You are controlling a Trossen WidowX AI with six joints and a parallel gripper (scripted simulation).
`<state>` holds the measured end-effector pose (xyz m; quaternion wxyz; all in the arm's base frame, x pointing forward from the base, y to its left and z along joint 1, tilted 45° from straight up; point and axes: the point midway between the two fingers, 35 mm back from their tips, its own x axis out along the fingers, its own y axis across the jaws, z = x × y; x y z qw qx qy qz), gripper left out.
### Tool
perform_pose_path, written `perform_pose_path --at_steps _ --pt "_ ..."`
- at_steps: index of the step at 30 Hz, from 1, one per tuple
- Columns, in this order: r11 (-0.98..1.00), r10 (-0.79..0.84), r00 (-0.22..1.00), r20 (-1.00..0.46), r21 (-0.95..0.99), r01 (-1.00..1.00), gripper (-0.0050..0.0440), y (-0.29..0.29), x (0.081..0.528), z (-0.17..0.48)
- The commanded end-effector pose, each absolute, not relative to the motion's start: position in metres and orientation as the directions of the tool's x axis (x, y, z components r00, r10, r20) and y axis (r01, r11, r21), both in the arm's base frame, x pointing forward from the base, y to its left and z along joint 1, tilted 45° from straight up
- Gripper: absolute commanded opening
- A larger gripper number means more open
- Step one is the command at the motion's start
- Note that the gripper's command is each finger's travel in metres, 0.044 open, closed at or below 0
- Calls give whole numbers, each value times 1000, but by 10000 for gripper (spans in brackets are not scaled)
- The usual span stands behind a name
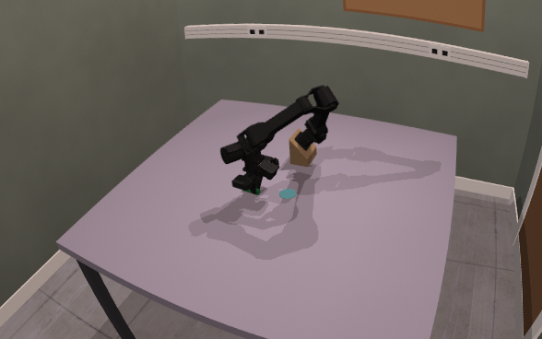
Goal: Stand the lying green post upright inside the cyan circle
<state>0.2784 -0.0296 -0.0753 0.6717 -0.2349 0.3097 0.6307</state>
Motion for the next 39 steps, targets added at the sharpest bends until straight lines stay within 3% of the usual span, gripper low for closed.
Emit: perform_pose_path --at_steps 1,8,39 --pt "95 699 22 -714 63 -993 70 -30 281 -73" --pt "95 699 22 -714 63 -993 22 -30 281 -73" --pt "97 690 28 -723 54 -994 22 -88 287 -20"
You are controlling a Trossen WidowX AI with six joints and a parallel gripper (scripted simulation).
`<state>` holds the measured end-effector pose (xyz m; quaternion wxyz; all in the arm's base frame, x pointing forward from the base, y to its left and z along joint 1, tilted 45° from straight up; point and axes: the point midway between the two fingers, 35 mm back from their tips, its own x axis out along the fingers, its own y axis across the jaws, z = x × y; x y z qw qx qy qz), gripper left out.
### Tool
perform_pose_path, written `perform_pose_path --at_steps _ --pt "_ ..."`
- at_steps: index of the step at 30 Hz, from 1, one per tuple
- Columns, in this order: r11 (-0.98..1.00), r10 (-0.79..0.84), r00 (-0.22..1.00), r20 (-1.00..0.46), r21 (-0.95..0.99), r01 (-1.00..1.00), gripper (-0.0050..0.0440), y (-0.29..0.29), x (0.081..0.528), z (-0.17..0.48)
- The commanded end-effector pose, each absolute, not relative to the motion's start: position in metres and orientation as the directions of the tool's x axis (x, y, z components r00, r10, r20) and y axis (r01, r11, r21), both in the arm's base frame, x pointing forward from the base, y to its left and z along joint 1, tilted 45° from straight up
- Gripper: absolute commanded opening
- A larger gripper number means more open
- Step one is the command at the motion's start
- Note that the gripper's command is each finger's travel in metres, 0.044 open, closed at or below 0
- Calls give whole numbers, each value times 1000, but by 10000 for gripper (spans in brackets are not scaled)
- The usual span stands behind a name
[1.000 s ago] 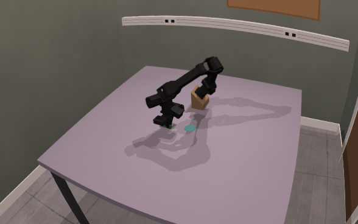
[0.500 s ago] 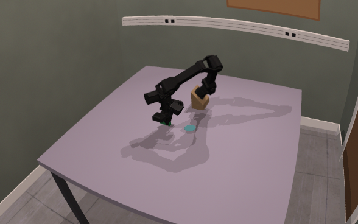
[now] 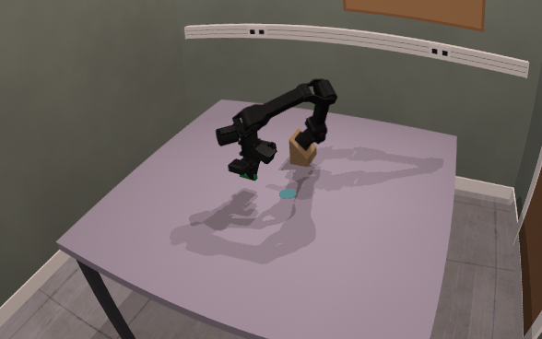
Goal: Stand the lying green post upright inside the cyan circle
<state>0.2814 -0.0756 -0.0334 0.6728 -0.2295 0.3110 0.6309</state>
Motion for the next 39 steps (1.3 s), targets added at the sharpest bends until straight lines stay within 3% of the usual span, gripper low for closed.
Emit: perform_pose_path --at_steps 1,24,39 --pt "97 690 28 -723 54 -994 22 -90 287 -18" --pt "111 688 24 -725 72 -991 22 -117 281 18" --pt "352 699 17 -715 323 -878 22 -101 273 36"
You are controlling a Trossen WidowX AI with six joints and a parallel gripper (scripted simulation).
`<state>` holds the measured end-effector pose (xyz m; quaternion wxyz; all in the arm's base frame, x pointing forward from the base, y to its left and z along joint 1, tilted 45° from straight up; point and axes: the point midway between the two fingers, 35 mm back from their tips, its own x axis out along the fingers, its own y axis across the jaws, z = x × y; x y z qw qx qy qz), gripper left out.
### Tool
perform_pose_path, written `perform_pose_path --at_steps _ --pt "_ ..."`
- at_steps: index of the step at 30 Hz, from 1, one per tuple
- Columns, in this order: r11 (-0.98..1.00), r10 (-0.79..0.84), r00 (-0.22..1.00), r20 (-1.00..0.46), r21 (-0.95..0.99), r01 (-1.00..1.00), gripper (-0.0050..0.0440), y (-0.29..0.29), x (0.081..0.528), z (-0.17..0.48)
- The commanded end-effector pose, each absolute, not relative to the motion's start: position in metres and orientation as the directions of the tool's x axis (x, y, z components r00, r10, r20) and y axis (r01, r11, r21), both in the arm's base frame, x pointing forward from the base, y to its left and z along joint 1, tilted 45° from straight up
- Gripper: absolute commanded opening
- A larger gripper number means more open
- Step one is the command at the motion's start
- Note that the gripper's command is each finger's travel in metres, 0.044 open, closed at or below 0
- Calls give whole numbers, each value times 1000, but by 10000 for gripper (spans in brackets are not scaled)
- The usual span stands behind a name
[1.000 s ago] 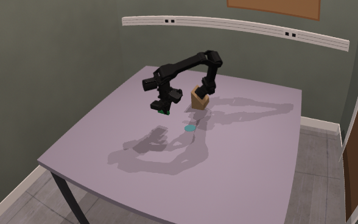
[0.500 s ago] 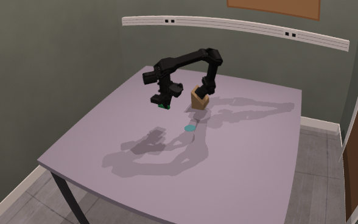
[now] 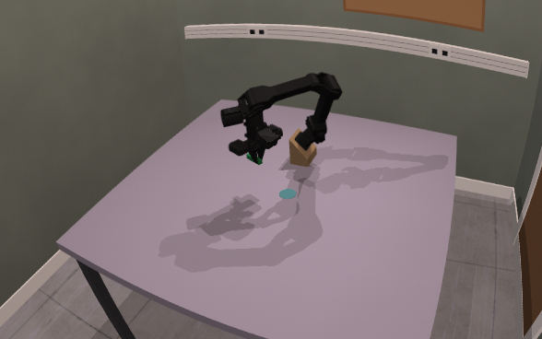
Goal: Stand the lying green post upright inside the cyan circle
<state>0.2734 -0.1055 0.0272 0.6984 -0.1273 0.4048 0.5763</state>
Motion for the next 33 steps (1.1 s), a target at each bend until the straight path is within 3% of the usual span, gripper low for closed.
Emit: perform_pose_path --at_steps 1,19,33 --pt "352 699 17 -715 323 -878 22 -101 273 36" --pt "553 698 15 -716 525 -646 22 -89 267 54" --pt "675 697 13 -717 649 -350 22 -77 260 70"
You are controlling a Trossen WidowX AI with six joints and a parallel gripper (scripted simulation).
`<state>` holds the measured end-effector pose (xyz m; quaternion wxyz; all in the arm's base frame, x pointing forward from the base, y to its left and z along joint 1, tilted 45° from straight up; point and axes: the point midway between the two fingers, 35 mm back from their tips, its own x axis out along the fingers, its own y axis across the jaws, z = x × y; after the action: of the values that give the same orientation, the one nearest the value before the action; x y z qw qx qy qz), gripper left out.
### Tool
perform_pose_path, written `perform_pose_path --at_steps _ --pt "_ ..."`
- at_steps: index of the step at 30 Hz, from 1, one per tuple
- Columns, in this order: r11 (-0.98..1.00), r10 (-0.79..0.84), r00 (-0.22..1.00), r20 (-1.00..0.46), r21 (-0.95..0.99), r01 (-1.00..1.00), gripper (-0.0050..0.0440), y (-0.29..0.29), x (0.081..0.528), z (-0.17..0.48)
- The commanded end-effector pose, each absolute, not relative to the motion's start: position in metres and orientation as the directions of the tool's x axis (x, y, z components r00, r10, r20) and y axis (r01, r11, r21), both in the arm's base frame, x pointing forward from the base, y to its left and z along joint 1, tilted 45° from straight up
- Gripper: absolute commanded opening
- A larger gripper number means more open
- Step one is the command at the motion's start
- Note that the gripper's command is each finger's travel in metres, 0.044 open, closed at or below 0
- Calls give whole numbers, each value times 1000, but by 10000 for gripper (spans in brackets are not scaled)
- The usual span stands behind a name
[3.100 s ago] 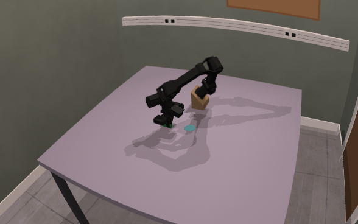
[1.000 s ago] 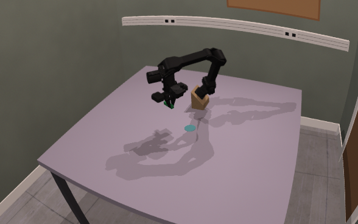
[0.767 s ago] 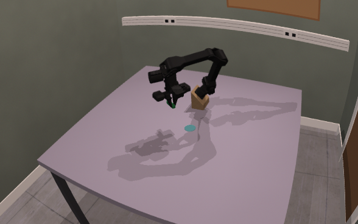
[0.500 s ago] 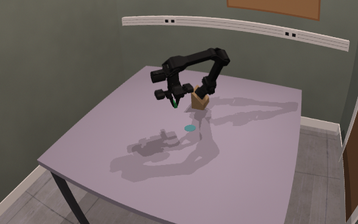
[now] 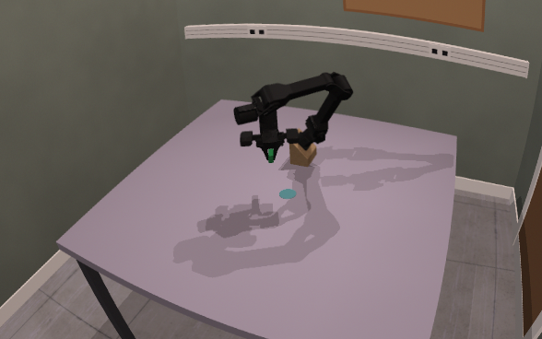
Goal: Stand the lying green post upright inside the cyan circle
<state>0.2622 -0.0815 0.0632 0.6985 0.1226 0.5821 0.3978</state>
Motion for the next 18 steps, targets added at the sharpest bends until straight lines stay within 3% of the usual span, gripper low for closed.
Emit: perform_pose_path --at_steps 1,18 --pt "681 696 13 -717 655 -327 22 -76 260 71" --pt "715 698 13 -716 698 39 22 -63 252 87"
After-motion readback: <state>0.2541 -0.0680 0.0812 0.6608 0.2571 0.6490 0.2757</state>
